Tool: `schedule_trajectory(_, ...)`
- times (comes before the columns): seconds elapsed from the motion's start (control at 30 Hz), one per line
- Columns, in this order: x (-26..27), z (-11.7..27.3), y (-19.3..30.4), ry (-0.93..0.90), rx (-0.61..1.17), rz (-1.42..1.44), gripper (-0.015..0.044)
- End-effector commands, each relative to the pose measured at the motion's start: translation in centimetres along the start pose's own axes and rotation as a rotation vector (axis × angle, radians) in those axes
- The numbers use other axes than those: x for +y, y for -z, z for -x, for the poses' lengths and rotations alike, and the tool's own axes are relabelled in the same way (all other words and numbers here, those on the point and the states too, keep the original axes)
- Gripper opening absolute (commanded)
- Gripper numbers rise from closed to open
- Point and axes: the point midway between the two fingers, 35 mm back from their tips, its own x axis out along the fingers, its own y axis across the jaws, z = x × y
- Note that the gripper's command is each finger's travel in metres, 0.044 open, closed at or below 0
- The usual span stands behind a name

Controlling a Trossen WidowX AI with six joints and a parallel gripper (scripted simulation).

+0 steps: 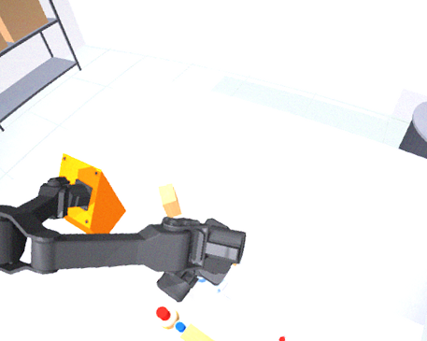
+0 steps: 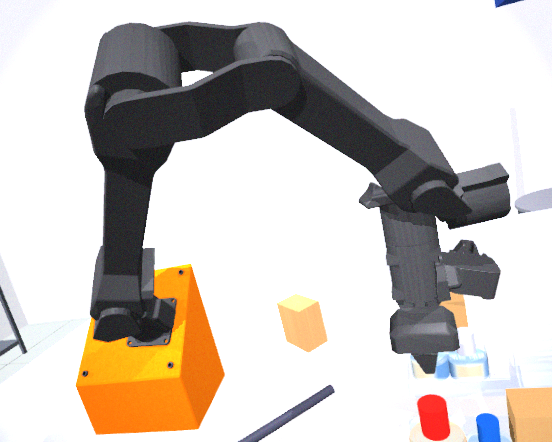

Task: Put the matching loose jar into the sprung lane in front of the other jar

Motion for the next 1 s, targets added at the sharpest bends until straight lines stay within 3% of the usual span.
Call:
schedule_trajectory(0.0,-0.12,-0.08,-0.36,0.006,-0.014,-0.005,0.0)
schedule_trajectory(0.97,-0.12,-0.32,0.11,0.006,-0.014,-0.005,0.0)
